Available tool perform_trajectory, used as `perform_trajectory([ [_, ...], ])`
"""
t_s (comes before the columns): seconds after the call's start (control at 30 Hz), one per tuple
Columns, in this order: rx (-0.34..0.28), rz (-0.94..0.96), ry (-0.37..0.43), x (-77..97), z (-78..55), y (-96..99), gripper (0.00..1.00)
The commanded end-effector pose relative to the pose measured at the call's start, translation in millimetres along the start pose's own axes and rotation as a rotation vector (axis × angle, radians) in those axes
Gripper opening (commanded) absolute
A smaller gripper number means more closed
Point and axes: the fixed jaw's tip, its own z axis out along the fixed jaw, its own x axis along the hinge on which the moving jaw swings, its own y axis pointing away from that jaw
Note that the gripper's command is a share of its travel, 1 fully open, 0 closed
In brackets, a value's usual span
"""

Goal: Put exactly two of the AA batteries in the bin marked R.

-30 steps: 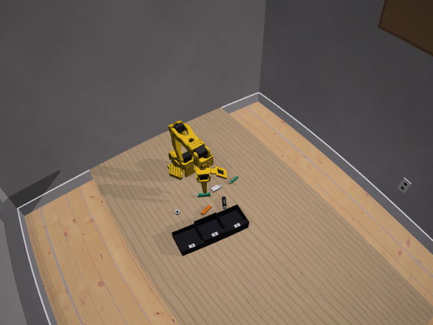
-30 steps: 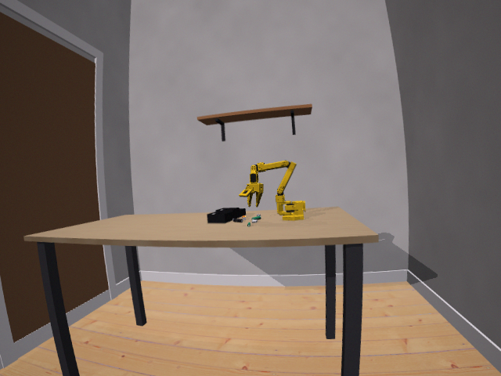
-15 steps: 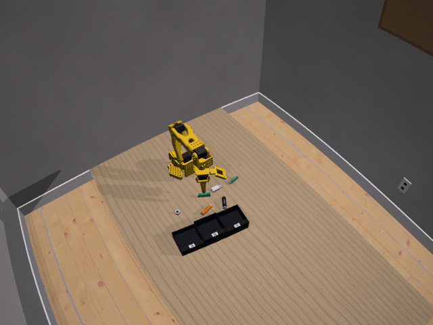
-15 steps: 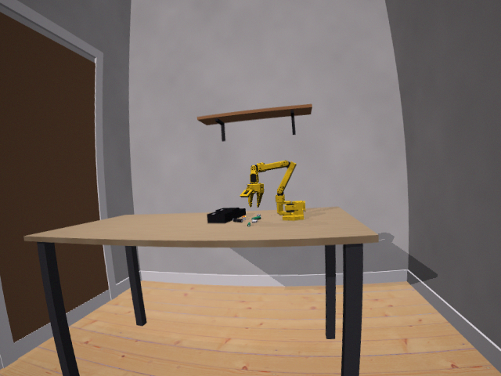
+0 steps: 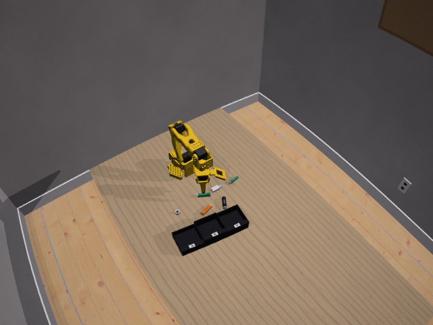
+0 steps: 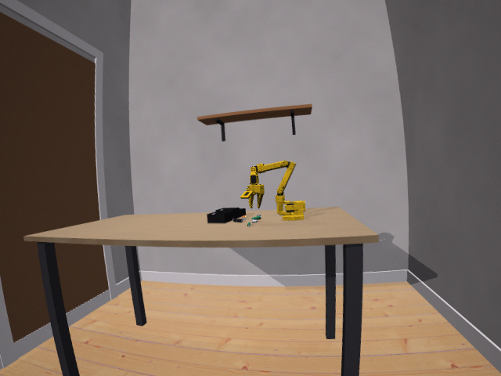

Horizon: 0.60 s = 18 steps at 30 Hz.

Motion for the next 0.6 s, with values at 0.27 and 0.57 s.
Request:
perform_trajectory([
  [0.27,0.018,-0.001,-0.011,-1.6,12.8,-4.6,0.21],
  [0.57,0.018,-0.001,-0.011,-1.7,31.1,-4.7,0.21],
])
